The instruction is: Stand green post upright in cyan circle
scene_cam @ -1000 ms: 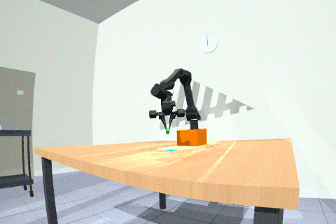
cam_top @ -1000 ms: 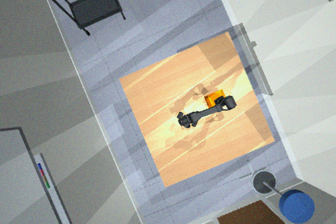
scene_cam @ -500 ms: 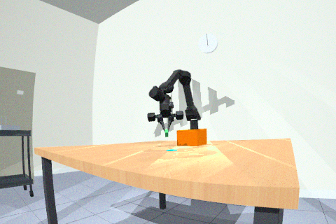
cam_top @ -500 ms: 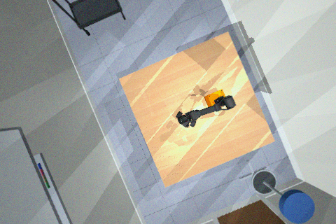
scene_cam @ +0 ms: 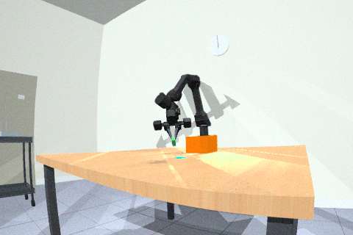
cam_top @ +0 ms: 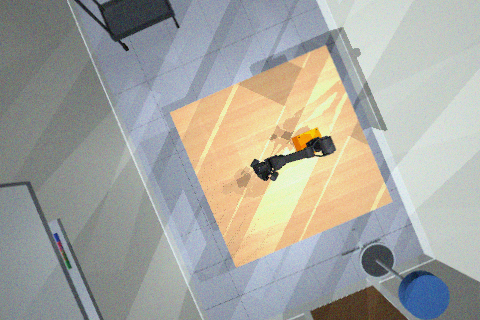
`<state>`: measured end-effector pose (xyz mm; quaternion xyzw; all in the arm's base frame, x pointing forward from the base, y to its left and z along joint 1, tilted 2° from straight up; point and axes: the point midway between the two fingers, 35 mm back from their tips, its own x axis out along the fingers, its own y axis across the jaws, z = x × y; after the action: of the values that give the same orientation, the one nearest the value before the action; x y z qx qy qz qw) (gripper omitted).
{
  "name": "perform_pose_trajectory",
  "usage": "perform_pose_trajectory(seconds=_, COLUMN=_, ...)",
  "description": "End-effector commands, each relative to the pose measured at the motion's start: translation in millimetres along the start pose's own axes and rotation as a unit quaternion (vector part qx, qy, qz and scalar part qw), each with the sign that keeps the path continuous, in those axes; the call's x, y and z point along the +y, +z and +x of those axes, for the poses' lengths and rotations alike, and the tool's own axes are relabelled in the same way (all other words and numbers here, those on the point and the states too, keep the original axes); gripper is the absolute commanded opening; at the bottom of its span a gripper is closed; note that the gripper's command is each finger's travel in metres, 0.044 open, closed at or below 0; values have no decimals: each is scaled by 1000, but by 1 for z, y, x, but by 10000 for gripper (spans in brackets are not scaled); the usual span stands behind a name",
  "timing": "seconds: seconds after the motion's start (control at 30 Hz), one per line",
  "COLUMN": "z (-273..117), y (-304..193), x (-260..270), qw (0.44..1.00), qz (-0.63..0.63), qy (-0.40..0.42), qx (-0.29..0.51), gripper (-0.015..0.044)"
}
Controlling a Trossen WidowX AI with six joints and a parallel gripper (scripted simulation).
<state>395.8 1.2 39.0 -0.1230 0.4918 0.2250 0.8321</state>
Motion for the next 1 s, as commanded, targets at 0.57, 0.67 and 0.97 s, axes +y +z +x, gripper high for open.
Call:
perform_pose_trajectory(seconds=0.57, z=11, y=-1, x=-9, qw=997, qz=23, qy=9, qx=-74, gripper=23)
perform_pose_trajectory(seconds=0.67, z=12, y=-1, x=-10, qw=996, qz=25, qy=10, qx=-84, gripper=23)
perform_pose_trajectory(seconds=0.97, z=13, y=-1, x=-13, qw=993, qz=30, qy=12, qx=-114, gripper=23)
